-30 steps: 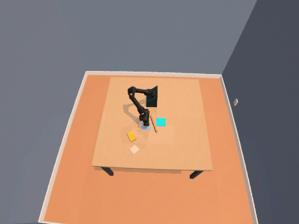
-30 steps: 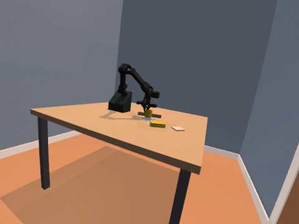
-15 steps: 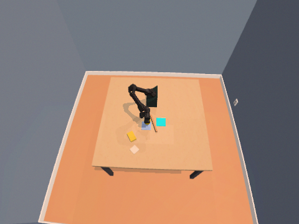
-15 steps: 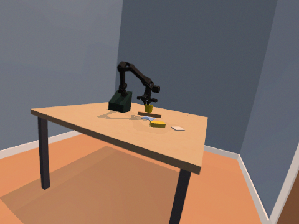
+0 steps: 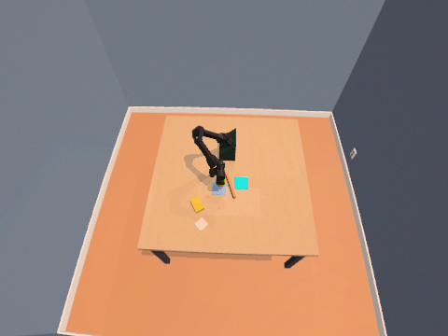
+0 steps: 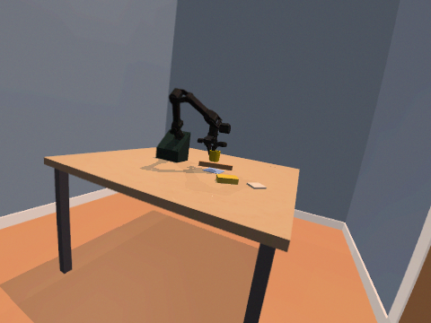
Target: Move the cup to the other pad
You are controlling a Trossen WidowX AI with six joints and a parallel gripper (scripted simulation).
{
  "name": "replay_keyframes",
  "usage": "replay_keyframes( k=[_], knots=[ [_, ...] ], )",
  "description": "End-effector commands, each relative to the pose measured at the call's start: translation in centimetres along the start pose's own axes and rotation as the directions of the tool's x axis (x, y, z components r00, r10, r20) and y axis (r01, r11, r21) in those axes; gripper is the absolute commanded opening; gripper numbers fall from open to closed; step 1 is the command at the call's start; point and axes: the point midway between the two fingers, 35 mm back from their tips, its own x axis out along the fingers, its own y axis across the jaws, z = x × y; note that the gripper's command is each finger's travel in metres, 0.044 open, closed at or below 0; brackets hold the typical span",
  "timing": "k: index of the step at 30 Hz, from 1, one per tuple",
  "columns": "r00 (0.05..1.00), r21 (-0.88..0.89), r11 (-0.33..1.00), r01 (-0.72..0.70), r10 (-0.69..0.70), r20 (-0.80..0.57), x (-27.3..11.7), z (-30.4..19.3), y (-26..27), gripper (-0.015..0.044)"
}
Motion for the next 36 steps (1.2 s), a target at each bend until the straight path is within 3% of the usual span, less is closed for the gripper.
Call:
replay_keyframes(
  k=[1, 36],
  knots=[
    [1.000, -0.002, 1.000, 0.000, 0.000, 0.000, 0.0, 0.0, 0.0, 0.0000],
    [1.000, 0.006, 1.000, -0.008, 0.008, -0.003, -0.4, -8.3, -1.9, 0.0000]
  ],
)
